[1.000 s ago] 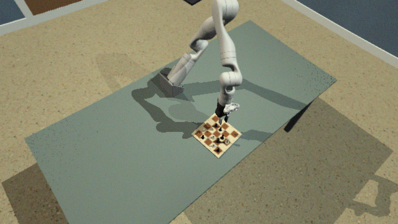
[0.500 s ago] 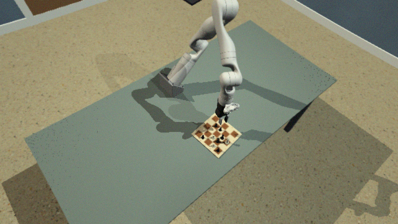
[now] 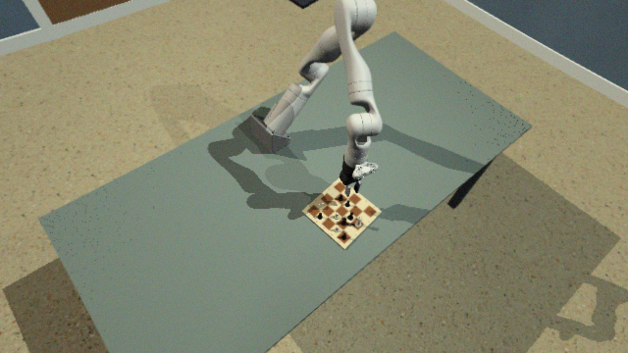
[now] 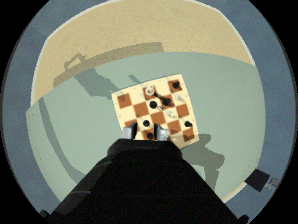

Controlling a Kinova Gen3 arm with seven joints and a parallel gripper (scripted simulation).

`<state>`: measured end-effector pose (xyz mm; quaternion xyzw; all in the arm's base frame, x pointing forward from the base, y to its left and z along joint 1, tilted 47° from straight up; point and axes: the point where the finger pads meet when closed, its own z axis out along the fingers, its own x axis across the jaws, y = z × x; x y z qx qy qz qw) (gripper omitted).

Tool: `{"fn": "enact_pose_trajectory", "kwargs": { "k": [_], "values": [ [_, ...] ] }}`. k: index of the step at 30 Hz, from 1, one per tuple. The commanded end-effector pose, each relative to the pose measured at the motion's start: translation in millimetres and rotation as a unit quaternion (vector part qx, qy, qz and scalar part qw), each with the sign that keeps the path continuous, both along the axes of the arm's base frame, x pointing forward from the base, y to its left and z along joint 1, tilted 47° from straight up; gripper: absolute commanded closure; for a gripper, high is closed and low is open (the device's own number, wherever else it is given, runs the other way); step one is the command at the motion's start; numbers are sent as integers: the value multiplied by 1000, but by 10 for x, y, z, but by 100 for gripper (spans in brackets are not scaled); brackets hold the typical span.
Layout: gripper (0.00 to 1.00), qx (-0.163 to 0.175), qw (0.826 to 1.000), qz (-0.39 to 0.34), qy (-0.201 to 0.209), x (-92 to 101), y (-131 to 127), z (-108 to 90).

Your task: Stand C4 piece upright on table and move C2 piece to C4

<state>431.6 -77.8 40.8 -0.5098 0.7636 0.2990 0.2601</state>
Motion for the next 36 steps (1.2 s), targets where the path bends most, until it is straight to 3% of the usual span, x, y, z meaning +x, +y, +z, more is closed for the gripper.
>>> {"fn": "enact_pose_trajectory", "kwargs": {
  "k": [1,36],
  "values": [
    [32,-3,1000,-1,-3,-2,-16,-24],
    [32,-2,1000,0,-2,21,264,-283]
  ]
}}
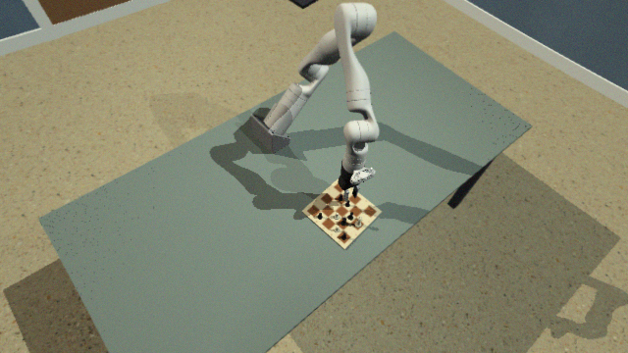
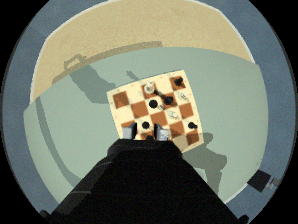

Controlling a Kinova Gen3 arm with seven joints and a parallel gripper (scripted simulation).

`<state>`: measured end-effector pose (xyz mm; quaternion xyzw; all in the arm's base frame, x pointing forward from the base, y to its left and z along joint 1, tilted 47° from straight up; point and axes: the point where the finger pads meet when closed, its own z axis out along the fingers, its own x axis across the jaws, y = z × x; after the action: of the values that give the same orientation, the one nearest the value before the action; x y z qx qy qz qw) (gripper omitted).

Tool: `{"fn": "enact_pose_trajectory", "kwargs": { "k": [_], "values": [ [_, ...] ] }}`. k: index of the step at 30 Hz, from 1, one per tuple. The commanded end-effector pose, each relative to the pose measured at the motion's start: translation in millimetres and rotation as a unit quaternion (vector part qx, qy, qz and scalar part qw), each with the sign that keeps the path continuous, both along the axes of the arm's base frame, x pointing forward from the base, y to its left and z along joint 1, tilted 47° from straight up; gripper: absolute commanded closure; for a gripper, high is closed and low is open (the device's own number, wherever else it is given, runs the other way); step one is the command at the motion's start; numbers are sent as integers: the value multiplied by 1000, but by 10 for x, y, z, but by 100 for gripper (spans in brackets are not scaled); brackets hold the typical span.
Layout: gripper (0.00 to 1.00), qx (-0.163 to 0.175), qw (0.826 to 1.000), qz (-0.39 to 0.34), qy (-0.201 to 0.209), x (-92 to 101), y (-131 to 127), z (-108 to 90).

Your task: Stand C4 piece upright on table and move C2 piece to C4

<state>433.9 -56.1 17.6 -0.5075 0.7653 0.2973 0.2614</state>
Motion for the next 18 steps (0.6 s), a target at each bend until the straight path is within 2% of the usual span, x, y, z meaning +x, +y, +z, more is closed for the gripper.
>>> {"fn": "enact_pose_trajectory", "kwargs": {
  "k": [1,18],
  "values": [
    [32,-2,1000,4,-2,-1,57,-61],
    [32,-2,1000,3,-2,20,133,-142]
  ]
}}
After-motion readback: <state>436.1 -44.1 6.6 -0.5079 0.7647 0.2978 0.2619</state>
